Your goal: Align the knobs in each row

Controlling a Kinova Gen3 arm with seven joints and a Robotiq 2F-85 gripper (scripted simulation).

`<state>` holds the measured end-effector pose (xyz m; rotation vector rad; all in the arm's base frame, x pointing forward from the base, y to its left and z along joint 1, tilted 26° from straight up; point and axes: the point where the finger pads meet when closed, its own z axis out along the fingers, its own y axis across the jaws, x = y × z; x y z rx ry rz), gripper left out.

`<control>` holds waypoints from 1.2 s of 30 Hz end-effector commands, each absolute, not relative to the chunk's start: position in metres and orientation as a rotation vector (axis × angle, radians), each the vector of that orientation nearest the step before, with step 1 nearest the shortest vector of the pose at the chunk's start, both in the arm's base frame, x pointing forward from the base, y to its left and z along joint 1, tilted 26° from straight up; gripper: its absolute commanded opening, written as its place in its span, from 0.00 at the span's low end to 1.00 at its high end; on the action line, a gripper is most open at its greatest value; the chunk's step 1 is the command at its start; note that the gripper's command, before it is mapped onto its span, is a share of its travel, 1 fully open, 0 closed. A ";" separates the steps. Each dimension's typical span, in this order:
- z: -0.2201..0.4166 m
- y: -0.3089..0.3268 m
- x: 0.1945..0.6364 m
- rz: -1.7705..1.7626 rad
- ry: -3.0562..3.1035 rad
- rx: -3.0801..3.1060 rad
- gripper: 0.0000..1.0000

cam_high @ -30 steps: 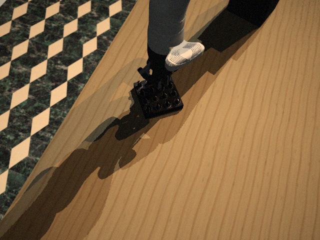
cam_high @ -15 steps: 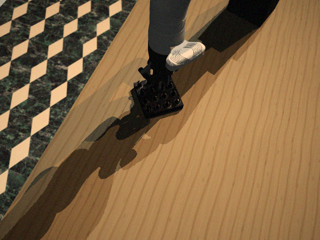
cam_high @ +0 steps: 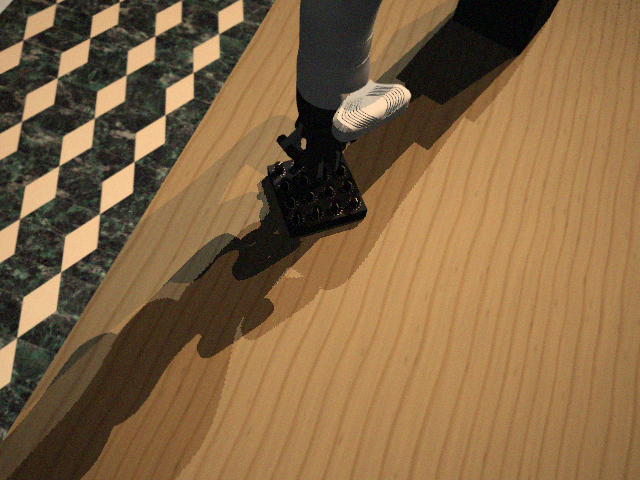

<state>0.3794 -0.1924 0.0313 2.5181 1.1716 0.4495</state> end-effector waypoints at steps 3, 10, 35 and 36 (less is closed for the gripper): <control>0.031 -0.193 0.378 0.448 1.165 2.518 0.19; 0.031 -0.193 0.378 0.448 1.165 2.518 0.19; 0.027 -0.194 0.381 0.448 1.165 2.518 0.19; 0.026 -0.194 0.381 0.448 1.165 2.518 0.19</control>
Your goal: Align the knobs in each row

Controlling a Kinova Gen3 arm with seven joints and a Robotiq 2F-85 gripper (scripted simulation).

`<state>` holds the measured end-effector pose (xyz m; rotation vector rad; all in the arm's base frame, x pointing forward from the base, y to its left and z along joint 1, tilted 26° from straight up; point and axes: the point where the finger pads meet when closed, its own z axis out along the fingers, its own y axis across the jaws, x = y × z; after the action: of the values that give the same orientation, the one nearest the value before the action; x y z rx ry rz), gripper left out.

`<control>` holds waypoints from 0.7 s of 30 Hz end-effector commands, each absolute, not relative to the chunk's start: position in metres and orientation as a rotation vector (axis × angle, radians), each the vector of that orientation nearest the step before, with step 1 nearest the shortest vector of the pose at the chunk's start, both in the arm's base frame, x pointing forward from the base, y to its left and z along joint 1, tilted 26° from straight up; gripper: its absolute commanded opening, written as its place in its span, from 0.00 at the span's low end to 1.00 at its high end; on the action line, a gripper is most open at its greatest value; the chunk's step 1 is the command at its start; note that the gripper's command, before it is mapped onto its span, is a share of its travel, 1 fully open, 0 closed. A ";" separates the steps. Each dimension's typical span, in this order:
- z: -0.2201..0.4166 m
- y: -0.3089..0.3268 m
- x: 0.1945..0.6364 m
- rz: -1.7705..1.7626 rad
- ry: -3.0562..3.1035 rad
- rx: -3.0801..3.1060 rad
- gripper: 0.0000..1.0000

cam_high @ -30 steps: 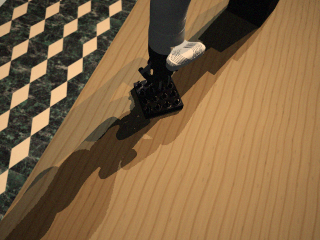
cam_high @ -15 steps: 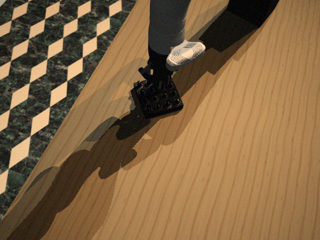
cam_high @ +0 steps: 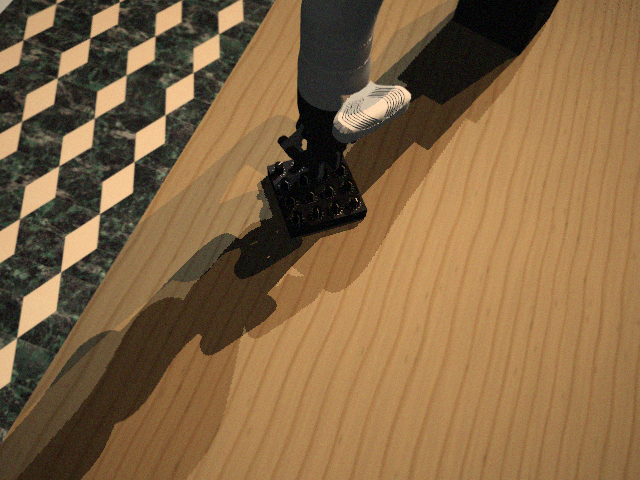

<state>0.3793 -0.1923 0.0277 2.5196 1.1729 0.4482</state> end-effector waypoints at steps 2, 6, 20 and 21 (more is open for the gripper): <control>0.024 -0.195 0.382 0.448 1.165 2.518 0.19; 0.023 -0.195 0.382 0.448 1.165 2.518 0.19; 0.019 -0.196 0.384 0.448 1.165 2.518 0.19; 0.019 -0.196 0.384 0.448 1.165 2.518 0.19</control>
<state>0.3825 -0.1935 0.0185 2.5203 1.1747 0.4466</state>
